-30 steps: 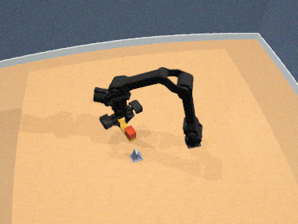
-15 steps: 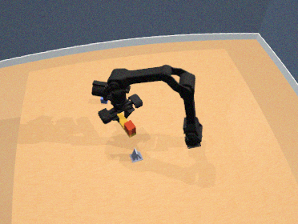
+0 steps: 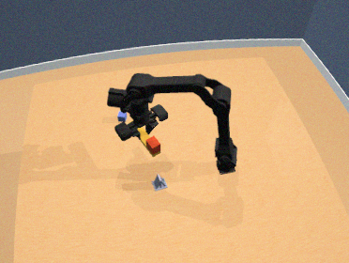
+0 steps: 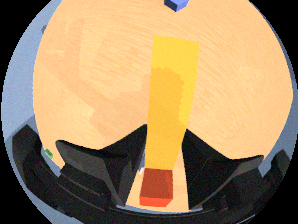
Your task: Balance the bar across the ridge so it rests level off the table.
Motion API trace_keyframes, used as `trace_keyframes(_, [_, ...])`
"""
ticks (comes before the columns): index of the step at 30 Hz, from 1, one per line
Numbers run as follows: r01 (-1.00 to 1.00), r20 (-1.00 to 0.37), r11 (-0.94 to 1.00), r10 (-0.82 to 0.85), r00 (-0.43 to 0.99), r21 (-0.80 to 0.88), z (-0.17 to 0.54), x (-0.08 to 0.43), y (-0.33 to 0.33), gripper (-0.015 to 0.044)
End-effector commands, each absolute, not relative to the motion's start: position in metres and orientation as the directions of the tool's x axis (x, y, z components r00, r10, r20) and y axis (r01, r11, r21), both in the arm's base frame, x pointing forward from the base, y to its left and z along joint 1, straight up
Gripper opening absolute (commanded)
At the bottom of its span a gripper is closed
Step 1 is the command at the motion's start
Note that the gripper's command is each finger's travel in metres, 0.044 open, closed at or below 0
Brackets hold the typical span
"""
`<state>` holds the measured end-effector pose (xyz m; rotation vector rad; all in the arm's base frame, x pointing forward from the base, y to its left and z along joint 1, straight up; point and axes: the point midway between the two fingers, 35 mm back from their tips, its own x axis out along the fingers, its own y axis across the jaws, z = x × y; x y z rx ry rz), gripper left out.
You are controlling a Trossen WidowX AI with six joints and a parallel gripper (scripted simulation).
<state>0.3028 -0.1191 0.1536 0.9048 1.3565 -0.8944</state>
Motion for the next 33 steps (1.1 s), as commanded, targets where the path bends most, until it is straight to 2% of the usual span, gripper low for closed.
trace_keyframes(1, [0.866, -1.0, 0.5, -0.01, 0.027, 0.019, 0.159, 0.303, -0.108, 0.0])
trace_keyframes(17, [0.399, -1.0, 0.917, -0.004, 0.027, 0.007, 0.159, 0.301, -0.045, 0.0])
trace_keyframes(33, [-0.096, -1.0, 0.995, 0.002, 0.027, -0.001, 0.159, 0.299, 0.017, 0.0])
